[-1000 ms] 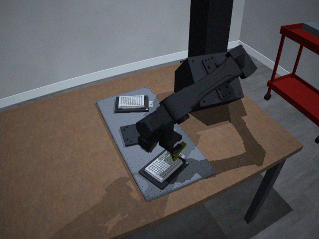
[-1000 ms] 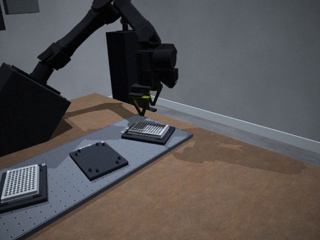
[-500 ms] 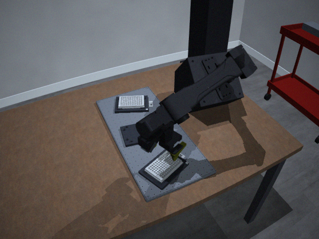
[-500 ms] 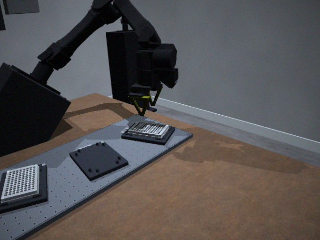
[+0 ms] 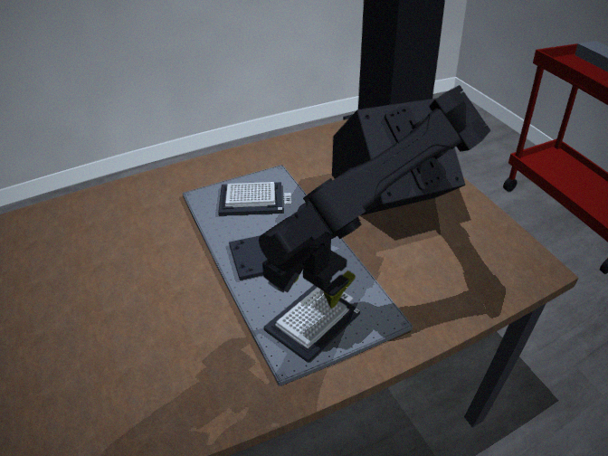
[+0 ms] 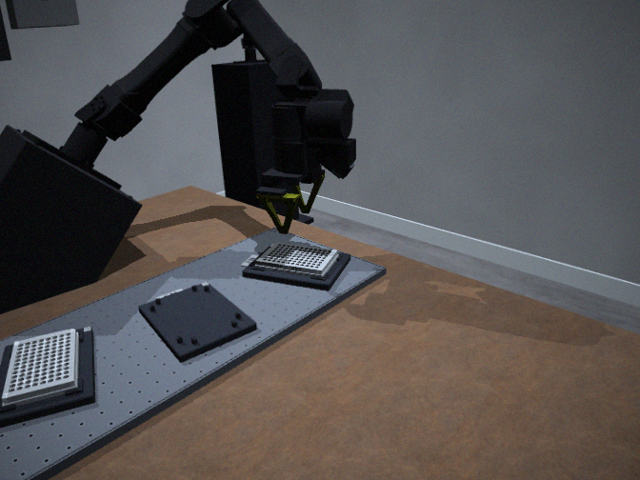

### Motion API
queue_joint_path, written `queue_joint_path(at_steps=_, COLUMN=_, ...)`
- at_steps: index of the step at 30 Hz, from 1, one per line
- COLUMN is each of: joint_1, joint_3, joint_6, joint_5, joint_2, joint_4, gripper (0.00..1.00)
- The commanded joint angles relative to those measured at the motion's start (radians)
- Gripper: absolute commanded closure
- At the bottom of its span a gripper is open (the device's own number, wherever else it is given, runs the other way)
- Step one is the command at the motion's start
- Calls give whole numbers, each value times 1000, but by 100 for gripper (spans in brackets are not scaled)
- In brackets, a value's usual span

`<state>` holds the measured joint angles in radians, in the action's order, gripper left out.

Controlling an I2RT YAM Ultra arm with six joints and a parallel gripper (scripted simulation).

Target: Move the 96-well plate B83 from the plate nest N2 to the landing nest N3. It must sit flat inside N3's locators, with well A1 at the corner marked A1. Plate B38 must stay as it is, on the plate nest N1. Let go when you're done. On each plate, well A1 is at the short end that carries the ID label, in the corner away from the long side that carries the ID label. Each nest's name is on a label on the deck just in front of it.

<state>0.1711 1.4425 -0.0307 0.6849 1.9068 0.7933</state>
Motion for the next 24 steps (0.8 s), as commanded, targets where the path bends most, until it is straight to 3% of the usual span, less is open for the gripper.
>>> queue_joint_path(at_steps=1, joint_1=-1, joint_3=-4, joint_6=12, joint_5=-2, joint_2=-1, joint_4=-24, gripper=0)
queue_joint_path(at_steps=24, joint_1=51, joint_3=-40, joint_6=75, joint_5=-19, joint_2=45, joint_4=-145, gripper=0)
